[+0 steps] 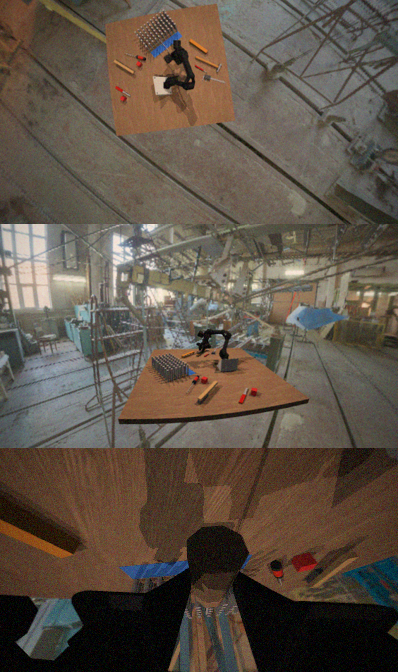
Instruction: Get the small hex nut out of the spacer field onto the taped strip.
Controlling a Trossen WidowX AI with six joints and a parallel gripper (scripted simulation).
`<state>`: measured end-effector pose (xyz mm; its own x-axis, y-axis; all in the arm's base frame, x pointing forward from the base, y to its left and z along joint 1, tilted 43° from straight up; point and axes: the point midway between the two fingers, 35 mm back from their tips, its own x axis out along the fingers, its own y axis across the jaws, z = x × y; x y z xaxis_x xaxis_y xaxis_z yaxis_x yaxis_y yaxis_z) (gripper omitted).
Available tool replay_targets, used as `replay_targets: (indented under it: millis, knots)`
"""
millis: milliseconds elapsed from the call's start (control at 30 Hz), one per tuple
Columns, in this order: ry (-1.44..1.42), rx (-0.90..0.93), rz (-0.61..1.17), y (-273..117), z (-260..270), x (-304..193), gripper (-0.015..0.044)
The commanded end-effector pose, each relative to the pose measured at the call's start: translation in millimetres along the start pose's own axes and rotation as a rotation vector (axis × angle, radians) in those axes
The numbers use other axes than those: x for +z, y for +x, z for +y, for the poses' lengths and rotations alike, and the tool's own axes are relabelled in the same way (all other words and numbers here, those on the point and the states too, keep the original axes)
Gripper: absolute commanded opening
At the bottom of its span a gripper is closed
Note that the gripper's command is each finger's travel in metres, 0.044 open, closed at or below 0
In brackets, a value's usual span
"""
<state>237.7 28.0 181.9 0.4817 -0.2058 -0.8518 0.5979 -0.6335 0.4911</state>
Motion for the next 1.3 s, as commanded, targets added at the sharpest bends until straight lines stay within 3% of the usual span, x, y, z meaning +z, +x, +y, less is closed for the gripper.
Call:
replay_targets:
  millis: [0,167,500,1267]
  knots:
    - [0.003,0.009,0.007,-16,-1,-10,0.0]
    - [0.0,0.015,0.011,-33,-6,-18,0.0]
    - [-0.182,-0.075,-0.007,-7,-33,-29,0.0]
    - [-0.968,-0.108,0.038,0,-63,-85,0.0]
